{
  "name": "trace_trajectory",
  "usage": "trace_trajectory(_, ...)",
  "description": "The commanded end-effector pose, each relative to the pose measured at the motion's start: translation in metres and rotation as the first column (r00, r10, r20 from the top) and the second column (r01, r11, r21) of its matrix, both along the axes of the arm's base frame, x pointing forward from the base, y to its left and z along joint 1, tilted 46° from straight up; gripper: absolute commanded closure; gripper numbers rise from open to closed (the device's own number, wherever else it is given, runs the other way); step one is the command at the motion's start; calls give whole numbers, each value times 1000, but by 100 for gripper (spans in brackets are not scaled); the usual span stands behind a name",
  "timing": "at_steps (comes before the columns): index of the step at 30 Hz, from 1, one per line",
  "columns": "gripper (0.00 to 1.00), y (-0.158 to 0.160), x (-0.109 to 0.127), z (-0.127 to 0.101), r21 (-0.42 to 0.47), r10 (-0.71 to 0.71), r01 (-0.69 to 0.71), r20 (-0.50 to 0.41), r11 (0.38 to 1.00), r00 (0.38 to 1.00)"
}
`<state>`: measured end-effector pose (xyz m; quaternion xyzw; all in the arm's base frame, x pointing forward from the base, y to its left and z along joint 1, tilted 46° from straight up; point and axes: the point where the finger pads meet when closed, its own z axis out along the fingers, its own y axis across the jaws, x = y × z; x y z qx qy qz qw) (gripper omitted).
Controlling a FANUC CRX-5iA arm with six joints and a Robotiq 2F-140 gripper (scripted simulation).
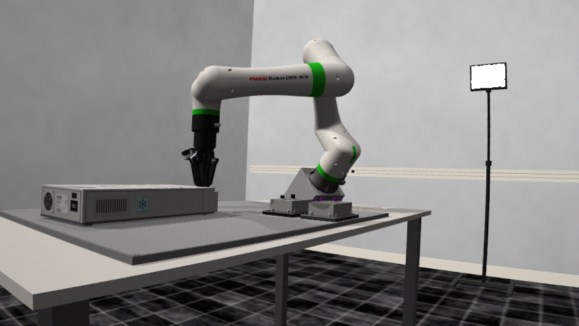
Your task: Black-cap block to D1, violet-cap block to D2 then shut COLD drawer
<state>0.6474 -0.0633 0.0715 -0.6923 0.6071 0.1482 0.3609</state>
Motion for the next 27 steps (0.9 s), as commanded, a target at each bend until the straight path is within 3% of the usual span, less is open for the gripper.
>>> trace_trajectory(1,90,-1,-1,0,-1,-1,1,1,1000,1000)
trace_trajectory(27,90,-1,-29,-9,-1,-1,1,1,1000,1000)
